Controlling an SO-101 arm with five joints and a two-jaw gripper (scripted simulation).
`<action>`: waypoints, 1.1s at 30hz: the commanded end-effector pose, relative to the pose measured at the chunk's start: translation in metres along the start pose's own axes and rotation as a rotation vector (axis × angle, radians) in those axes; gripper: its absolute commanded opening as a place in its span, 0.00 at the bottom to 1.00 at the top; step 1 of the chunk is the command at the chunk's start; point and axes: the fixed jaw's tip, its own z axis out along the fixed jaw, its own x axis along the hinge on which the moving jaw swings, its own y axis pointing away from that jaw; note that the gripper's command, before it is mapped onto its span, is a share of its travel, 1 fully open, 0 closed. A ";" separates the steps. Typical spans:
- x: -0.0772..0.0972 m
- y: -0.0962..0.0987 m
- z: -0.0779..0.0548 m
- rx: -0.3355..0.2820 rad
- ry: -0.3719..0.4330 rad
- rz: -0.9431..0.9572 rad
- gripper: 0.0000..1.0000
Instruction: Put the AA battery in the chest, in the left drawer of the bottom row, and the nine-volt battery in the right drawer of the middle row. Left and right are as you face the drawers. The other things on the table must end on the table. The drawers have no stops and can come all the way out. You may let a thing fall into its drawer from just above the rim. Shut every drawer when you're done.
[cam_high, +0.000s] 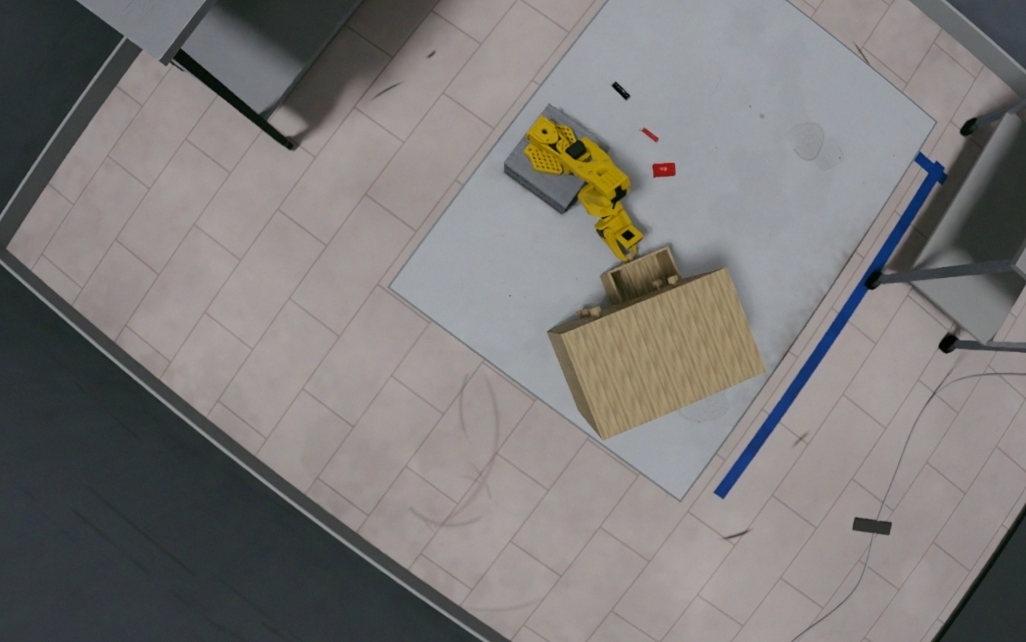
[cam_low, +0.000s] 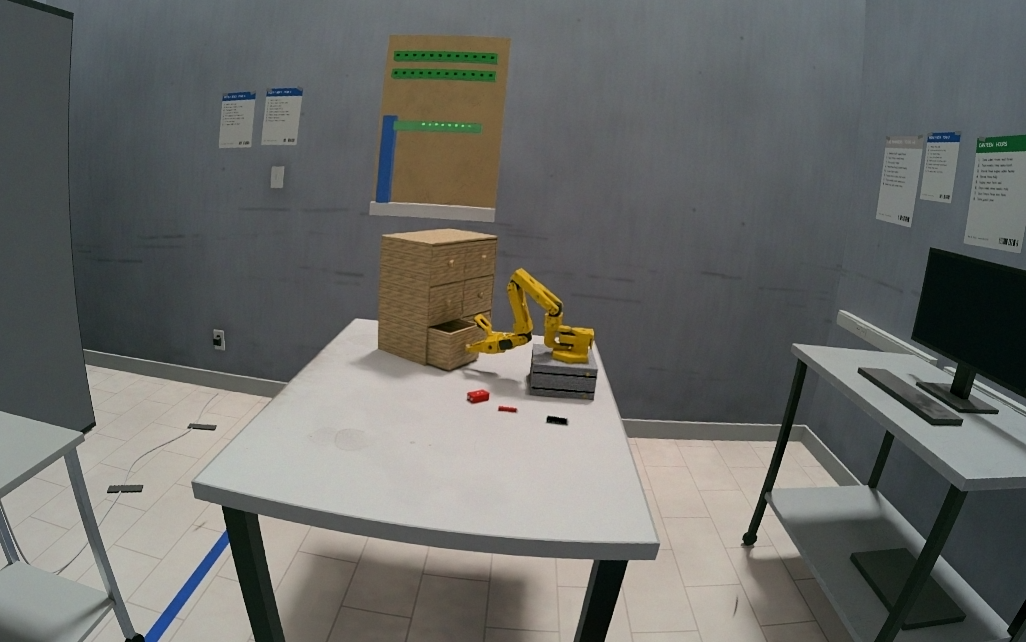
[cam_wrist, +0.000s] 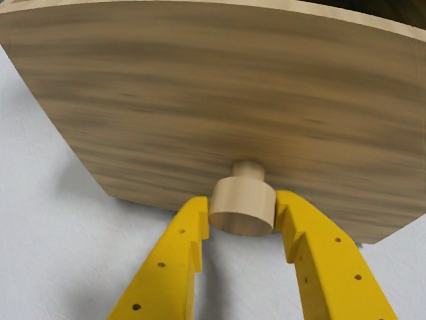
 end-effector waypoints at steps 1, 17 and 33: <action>0.000 0.006 -0.002 -0.024 -0.007 -0.003 0.00; 0.000 0.006 -0.002 -0.024 -0.007 -0.003 0.07; 0.000 0.006 -0.002 -0.024 -0.007 -0.003 0.17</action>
